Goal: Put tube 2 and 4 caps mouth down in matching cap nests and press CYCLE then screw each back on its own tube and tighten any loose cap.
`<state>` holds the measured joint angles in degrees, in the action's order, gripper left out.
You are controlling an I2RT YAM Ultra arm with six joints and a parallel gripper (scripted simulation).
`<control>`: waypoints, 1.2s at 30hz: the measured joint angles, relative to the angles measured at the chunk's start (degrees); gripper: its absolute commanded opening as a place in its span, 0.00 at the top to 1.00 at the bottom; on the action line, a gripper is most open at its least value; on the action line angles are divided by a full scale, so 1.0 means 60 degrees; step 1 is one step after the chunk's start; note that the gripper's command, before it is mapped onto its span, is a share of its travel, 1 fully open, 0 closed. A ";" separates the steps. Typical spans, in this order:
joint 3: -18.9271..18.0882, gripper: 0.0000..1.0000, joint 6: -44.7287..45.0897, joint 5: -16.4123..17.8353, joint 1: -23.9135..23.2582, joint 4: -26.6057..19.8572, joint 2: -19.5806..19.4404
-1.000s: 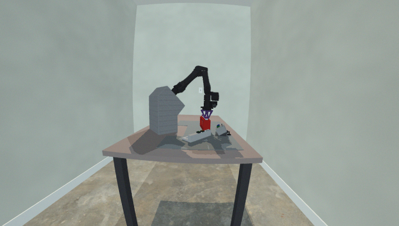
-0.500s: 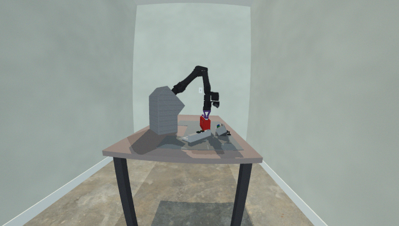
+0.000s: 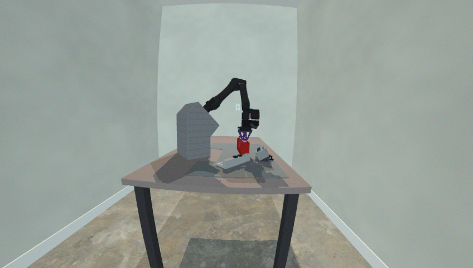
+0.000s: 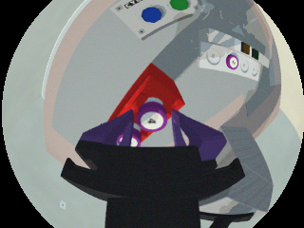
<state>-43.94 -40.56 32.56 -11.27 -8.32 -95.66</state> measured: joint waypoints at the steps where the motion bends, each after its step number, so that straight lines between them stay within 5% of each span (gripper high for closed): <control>1: 0.0000 0.51 -0.0350 0.0000 0.0000 0.0000 0.0000; 14: 0.0000 0.51 -0.6393 0.0000 0.0015 0.0000 0.0000; 20: 0.0000 0.51 -0.7785 0.0000 0.0015 -0.0007 0.0000; 21: 0.0000 1.00 -0.7883 0.0000 0.0015 -0.0011 0.0000; 36: 0.0000 1.00 -0.8251 -0.0018 0.0022 0.0000 0.0011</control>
<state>-43.94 -90.06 32.45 -11.14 -8.32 -95.59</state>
